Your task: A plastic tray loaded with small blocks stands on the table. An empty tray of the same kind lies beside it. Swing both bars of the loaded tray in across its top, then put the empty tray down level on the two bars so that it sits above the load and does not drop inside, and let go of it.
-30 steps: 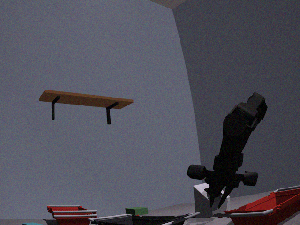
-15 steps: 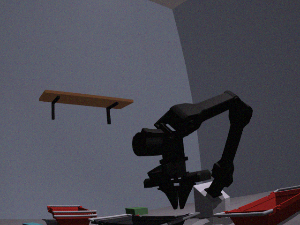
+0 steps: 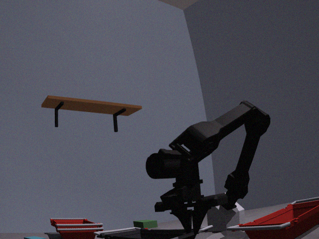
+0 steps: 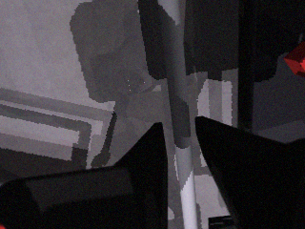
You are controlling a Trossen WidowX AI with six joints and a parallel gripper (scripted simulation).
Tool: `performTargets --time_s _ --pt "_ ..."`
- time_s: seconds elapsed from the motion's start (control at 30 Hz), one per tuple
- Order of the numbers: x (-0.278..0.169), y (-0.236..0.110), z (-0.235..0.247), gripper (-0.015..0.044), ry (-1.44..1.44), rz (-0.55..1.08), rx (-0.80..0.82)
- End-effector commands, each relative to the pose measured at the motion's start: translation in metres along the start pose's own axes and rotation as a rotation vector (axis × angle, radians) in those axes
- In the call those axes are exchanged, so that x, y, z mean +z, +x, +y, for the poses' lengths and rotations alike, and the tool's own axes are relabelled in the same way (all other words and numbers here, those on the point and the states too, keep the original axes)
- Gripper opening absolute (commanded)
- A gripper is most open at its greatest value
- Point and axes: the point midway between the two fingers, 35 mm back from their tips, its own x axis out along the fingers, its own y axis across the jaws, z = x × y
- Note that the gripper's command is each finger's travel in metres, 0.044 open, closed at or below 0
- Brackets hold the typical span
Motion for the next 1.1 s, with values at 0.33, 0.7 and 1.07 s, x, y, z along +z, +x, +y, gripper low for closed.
performTargets --time_s 0.33,0.7,1.07 --pt "-0.005 0.017 -0.004 0.0087 0.012 0.014 0.005" --pt "-0.005 -0.011 -0.032 0.0087 0.012 0.015 0.002" --pt "-0.005 0.002 -0.071 0.0087 0.012 0.015 0.001"
